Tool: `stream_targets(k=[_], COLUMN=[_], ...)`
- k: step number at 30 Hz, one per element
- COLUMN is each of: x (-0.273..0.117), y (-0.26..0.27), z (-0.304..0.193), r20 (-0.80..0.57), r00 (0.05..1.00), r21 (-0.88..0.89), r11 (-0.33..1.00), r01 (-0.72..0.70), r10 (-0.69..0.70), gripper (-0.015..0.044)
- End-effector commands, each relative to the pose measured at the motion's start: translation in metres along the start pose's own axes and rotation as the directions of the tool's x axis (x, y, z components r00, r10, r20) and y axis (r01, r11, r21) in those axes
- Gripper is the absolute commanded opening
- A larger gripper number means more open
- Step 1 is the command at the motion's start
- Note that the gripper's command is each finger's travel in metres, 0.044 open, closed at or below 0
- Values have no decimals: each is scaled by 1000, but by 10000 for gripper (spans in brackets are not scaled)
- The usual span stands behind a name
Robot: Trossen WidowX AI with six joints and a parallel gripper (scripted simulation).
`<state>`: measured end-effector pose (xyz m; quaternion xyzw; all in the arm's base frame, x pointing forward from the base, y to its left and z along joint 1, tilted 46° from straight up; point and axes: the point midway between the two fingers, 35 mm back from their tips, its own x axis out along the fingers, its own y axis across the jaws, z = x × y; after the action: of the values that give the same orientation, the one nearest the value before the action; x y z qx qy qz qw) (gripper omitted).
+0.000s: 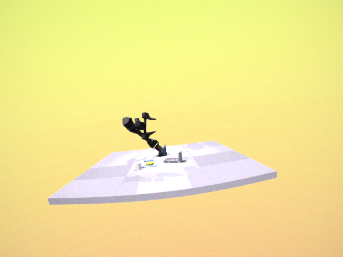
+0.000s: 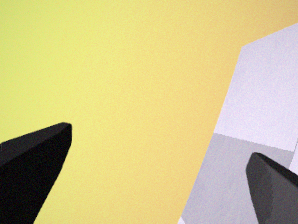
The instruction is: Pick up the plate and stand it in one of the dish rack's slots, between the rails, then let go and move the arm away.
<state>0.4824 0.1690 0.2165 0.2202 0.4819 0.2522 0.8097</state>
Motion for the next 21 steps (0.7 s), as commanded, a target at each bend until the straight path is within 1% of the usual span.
stream_targets(k=[1,6,11,16,21], x=[-2,-9,-20,-36,-55], y=[-12,-26,-40,-52,-63], z=[-16,-36,-57,-77,-96], r20=[-39,-95,-152,-205,-249], r00=[993,963,908,829,728], r21=[14,18,-1,-42,-104], r11=[994,967,918,850,764], r01=[110,255,395,524,636], r10=[-109,-253,-391,-521,-639], gripper=[400,400,400,400,400])
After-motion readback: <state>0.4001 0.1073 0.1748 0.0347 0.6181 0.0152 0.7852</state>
